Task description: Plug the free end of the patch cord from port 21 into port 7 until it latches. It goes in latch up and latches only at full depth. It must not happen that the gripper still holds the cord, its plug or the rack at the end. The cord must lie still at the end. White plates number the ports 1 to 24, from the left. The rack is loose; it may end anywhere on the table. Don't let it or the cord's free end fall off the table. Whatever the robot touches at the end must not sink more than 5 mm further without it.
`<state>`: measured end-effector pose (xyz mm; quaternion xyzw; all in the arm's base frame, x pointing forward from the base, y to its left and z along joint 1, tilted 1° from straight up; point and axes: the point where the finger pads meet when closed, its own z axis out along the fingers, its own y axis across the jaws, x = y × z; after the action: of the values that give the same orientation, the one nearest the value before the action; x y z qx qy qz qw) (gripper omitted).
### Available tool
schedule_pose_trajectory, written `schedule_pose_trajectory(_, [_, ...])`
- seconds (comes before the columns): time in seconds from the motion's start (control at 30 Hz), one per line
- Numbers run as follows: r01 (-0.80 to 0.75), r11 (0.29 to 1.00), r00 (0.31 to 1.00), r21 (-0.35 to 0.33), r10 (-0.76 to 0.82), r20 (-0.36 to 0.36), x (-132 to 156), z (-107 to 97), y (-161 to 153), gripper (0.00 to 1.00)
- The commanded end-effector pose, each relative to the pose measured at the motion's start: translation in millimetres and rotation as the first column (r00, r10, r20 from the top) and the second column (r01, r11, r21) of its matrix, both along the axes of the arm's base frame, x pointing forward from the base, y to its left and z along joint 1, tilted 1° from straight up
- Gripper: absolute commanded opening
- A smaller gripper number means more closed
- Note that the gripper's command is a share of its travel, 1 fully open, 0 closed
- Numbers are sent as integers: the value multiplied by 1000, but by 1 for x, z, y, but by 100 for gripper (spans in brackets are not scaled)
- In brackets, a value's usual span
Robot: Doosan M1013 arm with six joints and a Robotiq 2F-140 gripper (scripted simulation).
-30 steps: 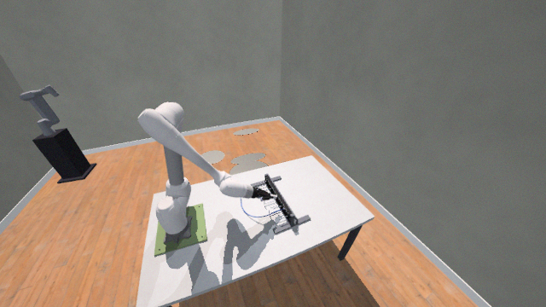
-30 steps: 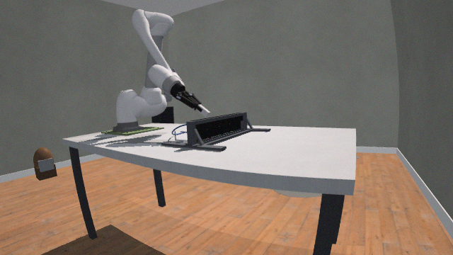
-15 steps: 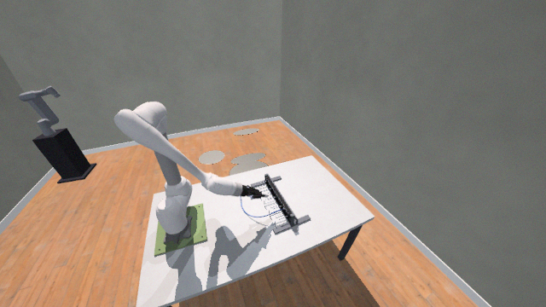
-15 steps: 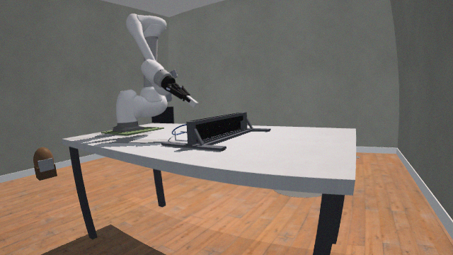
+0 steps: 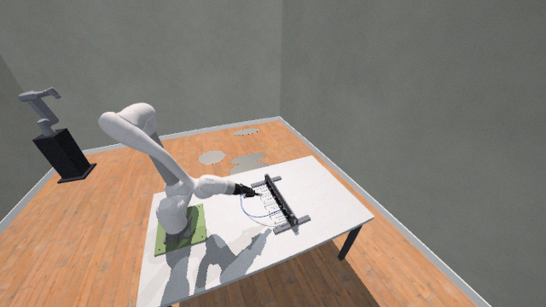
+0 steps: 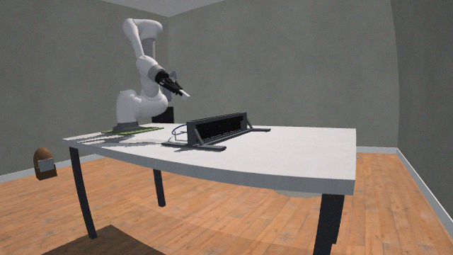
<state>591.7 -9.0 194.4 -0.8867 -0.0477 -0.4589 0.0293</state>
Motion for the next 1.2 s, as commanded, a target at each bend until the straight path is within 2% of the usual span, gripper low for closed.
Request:
schedule_pose_trajectory(0.0, [-2,1000,1000,2,2,-3,0,0,0,0])
schedule_pose_trajectory(0.43, [-2,1000,1000,2,2,-3,3,0,-23,0])
schedule_pose_trajectory(0.87, [-2,1000,1000,2,2,-3,10,0,-84,0])
schedule_pose_trajectory(1.17, [-2,1000,1000,2,2,-3,11,-1,-99,0])
